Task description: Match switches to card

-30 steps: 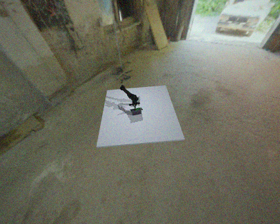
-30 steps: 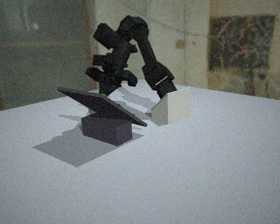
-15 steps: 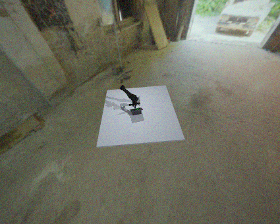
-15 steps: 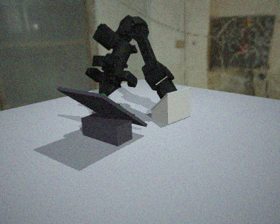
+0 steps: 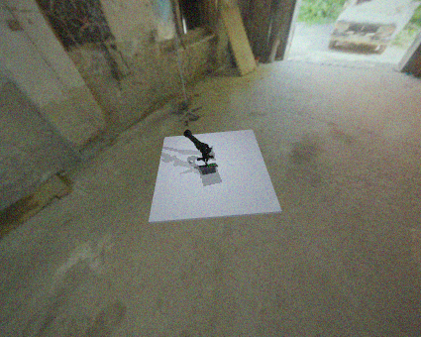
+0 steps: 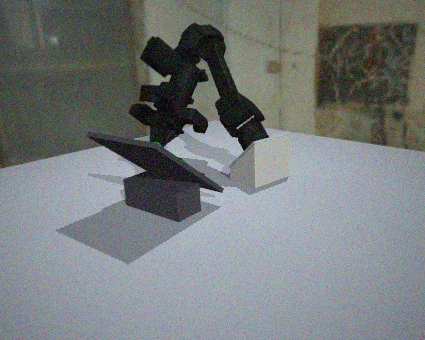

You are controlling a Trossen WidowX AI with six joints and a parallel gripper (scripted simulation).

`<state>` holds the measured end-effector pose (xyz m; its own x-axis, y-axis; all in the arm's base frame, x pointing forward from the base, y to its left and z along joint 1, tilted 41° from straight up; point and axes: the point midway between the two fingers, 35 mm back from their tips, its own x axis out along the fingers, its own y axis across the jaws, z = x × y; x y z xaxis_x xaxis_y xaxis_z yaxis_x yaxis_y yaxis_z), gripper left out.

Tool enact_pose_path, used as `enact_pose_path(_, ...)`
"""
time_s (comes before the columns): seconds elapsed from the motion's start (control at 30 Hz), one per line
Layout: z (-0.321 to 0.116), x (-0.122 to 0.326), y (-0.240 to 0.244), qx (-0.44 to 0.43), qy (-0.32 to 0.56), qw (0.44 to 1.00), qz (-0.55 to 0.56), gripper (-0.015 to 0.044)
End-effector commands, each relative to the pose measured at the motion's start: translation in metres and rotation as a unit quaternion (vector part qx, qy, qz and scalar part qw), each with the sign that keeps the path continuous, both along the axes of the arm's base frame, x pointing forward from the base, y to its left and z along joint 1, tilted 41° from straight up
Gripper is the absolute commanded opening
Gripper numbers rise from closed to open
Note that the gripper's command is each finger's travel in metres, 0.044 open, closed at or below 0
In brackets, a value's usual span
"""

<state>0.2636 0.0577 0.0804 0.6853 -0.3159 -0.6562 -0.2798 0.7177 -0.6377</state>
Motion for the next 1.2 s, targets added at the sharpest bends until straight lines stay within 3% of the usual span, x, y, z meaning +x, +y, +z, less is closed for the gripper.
enact_pose_path(0.0, -0.001, 0.000, 0.000, 0.000, 0.001, 1.000, 0.003, 0.0000)
enact_pose_path(0.3, 0.040, -0.041, 0.022, -0.003, 0.013, 1.000, -0.005, 0.0000)
enact_pose_path(0.53, 0.042, -0.042, 0.023, -0.003, 0.013, 1.000, -0.005, 0.0000)
enact_pose_path(0.83, -0.013, -0.079, 0.063, -0.001, 0.014, 1.000, -0.005, 0.0000)
enact_pose_path(1.17, -0.036, -0.055, 0.052, -0.005, 0.022, 1.000, -0.013, 0.0000)
